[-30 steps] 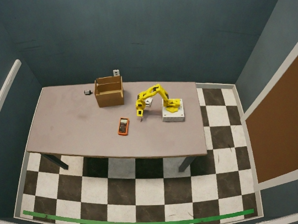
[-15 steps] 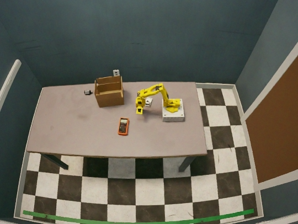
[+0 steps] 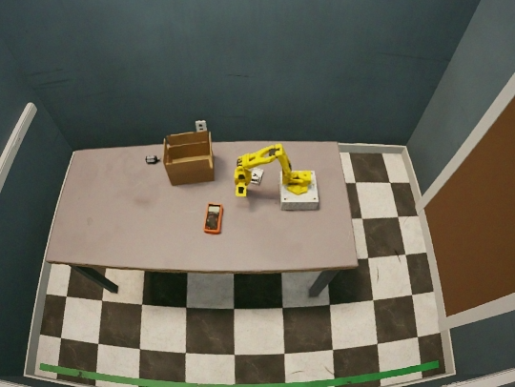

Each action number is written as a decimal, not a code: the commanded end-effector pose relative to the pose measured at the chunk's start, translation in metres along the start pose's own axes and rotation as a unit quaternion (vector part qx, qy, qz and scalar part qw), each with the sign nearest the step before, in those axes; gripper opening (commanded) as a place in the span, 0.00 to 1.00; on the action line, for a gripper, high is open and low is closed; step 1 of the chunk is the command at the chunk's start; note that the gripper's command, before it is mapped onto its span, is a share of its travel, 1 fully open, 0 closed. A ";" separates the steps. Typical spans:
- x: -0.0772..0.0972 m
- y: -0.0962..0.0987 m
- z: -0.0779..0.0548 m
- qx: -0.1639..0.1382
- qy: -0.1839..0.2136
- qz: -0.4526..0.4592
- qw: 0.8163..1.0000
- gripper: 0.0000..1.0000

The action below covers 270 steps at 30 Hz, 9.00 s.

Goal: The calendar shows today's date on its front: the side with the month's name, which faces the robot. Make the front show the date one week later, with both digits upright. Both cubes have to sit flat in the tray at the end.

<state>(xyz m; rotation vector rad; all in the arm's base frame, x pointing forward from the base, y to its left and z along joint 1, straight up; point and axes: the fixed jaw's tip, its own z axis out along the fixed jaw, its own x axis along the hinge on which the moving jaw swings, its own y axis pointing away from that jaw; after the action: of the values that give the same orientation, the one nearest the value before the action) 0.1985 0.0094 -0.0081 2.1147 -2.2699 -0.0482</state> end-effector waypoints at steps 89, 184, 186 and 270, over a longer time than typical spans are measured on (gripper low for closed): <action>0.155 0.090 -0.022 0.028 -0.011 0.475 0.880 0.00; 0.169 0.101 -0.021 0.015 -0.025 0.920 0.392 0.00; 0.169 0.100 -0.021 0.015 -0.025 0.921 0.387 0.00; 0.158 0.101 0.027 -0.014 -0.021 0.924 0.382 0.00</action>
<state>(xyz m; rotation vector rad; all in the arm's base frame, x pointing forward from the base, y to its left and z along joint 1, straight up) 0.0862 -0.1463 -0.0240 -1.2955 -2.8454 -0.0159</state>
